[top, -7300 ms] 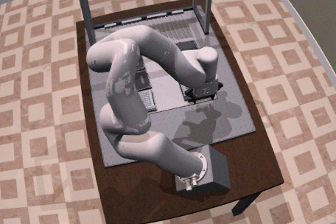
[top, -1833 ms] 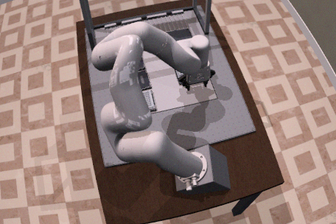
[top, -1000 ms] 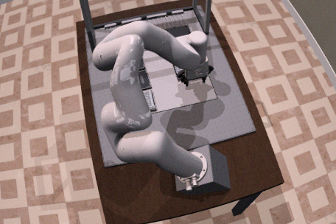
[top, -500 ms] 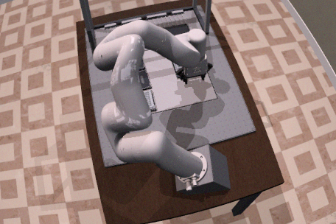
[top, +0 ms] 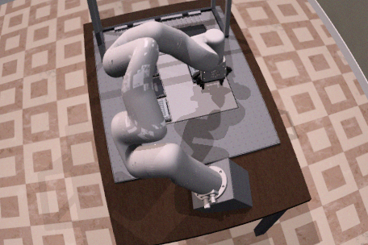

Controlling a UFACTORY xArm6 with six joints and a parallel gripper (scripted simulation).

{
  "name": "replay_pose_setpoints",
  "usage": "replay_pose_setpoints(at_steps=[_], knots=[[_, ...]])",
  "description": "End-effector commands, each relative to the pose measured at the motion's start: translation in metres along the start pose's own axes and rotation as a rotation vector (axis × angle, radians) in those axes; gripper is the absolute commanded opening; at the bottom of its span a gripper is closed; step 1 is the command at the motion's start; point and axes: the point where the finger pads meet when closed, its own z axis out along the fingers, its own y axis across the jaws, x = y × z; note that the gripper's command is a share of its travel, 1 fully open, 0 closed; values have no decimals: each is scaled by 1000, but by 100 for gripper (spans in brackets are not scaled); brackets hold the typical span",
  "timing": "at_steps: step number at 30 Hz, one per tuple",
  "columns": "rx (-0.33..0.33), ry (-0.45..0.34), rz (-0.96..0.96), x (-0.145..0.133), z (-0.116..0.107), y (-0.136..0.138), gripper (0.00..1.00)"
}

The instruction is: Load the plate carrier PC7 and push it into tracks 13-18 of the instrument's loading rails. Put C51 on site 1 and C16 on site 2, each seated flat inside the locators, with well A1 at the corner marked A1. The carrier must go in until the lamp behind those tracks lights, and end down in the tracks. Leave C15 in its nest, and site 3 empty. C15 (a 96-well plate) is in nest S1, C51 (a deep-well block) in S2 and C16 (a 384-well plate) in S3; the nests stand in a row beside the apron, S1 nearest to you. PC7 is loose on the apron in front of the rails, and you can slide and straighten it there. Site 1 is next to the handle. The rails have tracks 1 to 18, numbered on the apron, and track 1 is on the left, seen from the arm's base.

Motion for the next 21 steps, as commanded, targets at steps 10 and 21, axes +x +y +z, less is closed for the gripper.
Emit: replay_pose_setpoints(at_steps=[10, 21], knots=[[-2, 4, -1, 13, -2, 0, 82], [-2, 4, -1, 24, -2, 0, 82]])
